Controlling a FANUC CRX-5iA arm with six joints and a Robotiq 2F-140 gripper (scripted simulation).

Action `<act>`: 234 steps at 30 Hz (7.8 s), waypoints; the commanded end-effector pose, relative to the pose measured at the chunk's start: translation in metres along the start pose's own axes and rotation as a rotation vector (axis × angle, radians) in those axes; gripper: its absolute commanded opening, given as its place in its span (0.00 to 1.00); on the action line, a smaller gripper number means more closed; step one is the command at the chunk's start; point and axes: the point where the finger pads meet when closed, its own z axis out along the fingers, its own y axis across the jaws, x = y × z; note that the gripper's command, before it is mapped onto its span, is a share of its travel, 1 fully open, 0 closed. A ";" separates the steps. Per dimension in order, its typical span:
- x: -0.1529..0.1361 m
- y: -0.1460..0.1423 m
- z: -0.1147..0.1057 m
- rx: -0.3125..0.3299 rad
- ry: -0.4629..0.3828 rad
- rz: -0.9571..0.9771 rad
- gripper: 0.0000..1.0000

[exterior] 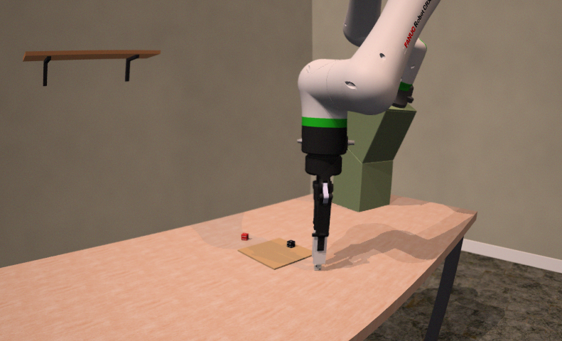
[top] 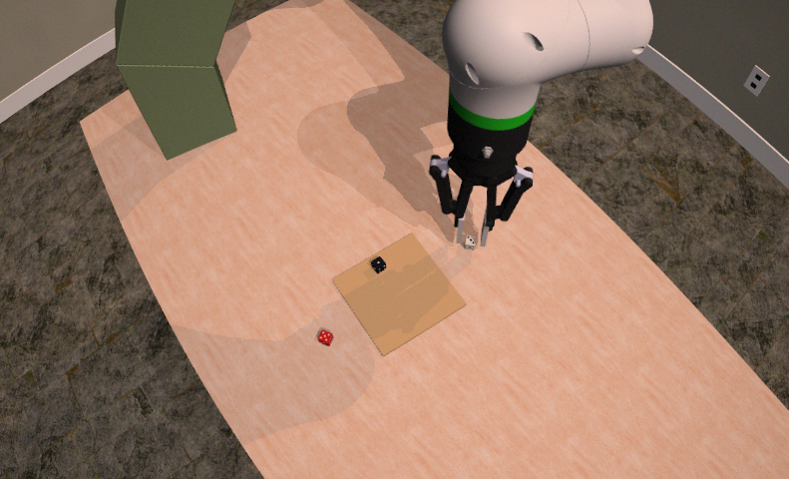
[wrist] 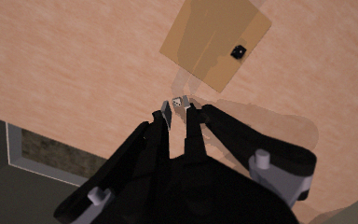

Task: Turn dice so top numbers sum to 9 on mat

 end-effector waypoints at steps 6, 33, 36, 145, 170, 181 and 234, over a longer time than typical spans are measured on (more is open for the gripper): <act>0.000 0.000 0.002 0.000 0.000 0.000 0.19; 0.000 0.000 0.022 0.000 0.000 0.000 0.19; 0.000 0.000 0.022 0.000 0.000 0.000 0.19; 0.032 0.028 -0.079 -0.004 0.002 -0.249 0.07; 0.092 0.093 -0.083 0.000 0.000 -0.781 0.07; 0.092 0.093 -0.083 0.000 0.000 -0.782 0.07; 0.092 0.094 0.013 0.000 0.000 -0.782 0.07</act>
